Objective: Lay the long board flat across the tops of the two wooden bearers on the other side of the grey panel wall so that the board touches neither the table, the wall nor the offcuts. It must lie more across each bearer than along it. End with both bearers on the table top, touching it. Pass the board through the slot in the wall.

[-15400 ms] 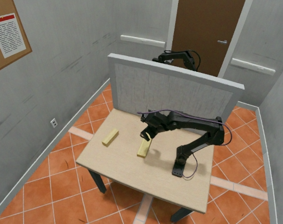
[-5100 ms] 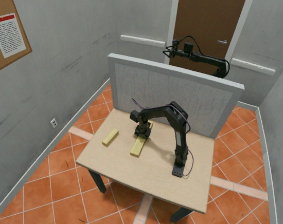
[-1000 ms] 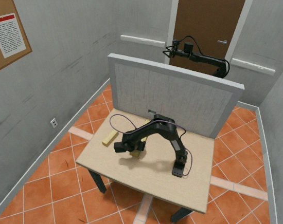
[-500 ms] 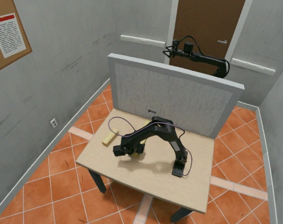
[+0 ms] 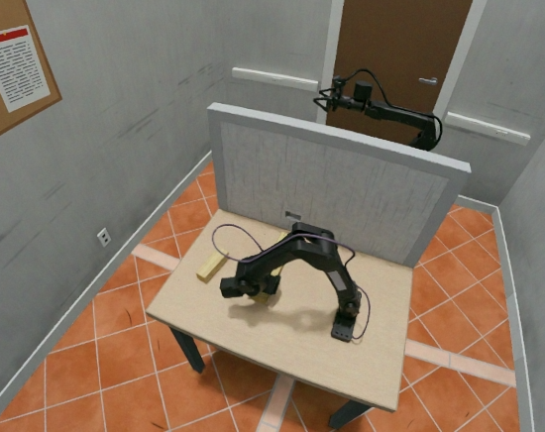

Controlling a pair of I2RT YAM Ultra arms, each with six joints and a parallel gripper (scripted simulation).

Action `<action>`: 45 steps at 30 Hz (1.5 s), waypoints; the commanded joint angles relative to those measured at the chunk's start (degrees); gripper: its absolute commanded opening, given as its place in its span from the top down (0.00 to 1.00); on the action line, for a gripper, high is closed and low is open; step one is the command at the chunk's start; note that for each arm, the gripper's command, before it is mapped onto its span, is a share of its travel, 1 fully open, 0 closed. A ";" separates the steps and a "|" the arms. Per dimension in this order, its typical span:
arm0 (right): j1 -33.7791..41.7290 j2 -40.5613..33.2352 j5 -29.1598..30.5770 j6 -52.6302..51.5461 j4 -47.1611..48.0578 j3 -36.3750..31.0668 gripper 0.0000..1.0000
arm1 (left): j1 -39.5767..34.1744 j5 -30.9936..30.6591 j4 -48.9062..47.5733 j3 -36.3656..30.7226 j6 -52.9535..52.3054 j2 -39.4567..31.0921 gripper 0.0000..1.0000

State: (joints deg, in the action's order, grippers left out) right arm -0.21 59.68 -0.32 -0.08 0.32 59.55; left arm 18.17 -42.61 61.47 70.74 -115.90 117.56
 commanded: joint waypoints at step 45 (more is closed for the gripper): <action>0.51 0.52 -0.50 -0.17 1.65 2.49 0.00 | -3.31 -2.93 -6.62 -1.82 5.96 -1.72 1.00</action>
State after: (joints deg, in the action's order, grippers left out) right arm -0.21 59.68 -0.32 -0.08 0.32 59.55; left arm 15.07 -43.79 52.23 65.89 -110.39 118.30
